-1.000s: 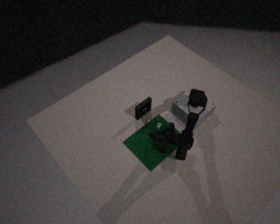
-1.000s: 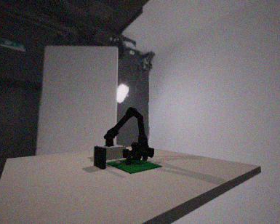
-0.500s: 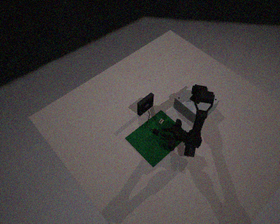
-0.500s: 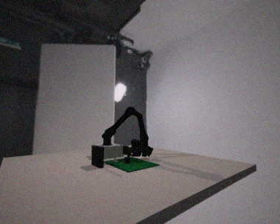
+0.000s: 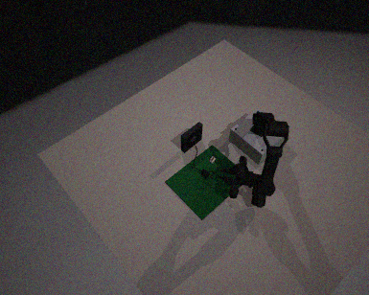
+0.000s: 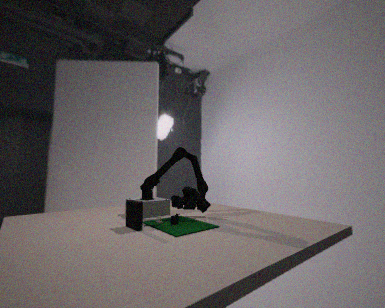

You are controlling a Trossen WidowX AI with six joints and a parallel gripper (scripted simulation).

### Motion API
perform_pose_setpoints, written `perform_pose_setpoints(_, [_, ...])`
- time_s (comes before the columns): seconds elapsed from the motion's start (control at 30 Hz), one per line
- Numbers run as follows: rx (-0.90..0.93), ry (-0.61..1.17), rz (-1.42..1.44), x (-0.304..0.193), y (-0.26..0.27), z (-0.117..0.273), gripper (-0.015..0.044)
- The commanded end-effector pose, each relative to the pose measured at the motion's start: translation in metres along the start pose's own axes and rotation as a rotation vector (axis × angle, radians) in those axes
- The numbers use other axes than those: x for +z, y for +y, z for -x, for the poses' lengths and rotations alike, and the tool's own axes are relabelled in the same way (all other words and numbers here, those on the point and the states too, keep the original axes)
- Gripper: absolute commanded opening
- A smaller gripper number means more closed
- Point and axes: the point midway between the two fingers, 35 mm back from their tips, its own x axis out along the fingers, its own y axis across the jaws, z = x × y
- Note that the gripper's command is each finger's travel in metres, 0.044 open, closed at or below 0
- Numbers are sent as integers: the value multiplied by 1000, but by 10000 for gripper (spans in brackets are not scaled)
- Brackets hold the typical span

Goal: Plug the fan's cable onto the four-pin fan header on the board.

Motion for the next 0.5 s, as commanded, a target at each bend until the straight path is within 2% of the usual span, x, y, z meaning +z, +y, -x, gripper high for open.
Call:
perform_pose_setpoints(0.0, [-5,-6,-10,7,1,12,140])
perform_pose_setpoints(0.27, [-10,-29,-14,19,0,28,140])
perform_pose_setpoints(0.47, [-107,43,10,23,-8,20,298])
